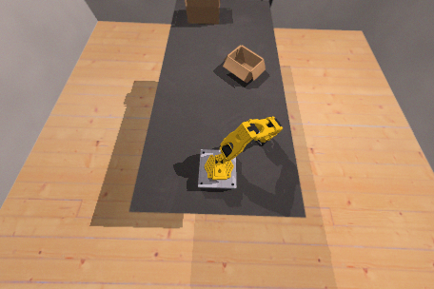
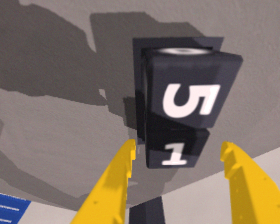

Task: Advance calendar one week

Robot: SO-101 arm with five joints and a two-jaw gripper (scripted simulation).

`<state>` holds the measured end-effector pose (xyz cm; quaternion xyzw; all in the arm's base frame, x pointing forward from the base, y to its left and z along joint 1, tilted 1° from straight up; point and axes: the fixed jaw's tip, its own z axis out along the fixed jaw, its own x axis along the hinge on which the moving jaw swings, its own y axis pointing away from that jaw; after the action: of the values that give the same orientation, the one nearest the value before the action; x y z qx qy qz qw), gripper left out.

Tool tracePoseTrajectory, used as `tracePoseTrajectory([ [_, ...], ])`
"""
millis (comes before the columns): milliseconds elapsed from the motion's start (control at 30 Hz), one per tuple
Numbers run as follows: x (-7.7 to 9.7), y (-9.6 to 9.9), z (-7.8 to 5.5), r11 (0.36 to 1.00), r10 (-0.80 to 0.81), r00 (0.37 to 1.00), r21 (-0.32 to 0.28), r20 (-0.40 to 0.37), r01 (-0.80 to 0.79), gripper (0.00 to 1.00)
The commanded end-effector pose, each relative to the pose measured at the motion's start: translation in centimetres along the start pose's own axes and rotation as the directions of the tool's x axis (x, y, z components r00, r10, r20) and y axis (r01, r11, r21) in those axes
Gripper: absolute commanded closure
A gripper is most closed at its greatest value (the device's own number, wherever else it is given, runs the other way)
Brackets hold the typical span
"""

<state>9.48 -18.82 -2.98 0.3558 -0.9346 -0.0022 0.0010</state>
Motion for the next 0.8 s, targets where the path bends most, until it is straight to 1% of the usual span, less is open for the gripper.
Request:
tracePoseTrajectory([
  [0,0.02,0.47,0.68,1.000,0.019,1.000,-0.019,0.006,-0.019,0.65],
  [500,0.01,0.48,0.85,1.000,0.019,1.000,-0.019,0.006,-0.019,0.65],
  [767,0.01,0.33,0.85,1.000,0.019,1.000,-0.019,0.006,-0.019,0.67],
])
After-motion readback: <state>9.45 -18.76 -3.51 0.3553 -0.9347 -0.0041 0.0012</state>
